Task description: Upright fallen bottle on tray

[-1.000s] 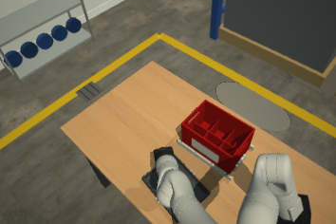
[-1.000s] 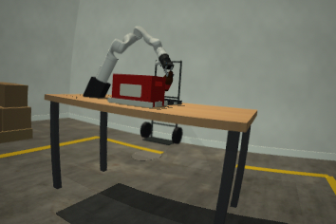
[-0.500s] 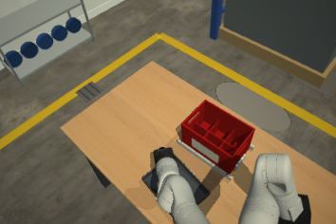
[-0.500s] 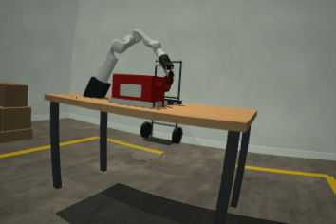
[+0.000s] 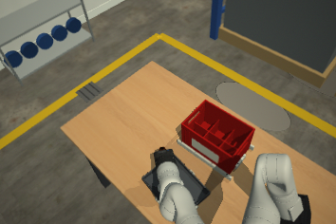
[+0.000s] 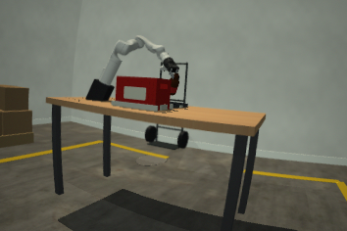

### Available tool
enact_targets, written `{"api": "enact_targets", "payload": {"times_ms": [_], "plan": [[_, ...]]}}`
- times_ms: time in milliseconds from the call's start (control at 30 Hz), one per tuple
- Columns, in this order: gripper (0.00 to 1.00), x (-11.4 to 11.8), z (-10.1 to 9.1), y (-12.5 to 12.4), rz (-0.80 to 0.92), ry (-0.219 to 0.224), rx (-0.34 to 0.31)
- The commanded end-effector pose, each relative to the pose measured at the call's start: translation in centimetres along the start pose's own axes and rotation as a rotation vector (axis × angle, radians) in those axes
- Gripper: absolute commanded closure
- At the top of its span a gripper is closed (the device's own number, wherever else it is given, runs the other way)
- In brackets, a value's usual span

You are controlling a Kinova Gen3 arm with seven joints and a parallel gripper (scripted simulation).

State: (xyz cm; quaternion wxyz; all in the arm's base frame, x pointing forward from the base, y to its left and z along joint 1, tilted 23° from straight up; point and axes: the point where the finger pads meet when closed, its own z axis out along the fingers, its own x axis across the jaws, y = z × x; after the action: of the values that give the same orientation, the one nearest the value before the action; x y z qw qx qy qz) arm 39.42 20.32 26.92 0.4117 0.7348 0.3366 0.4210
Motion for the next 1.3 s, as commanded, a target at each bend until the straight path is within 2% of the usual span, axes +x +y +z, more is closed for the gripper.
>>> {"api": "enact_targets", "payload": {"times_ms": [0,1267], "plan": [[1.00,-0.04,-0.10,-0.16,0.001,0.000,-0.022],[1.00,0.03,-0.17,-0.15,0.000,0.004,-0.037]]}}
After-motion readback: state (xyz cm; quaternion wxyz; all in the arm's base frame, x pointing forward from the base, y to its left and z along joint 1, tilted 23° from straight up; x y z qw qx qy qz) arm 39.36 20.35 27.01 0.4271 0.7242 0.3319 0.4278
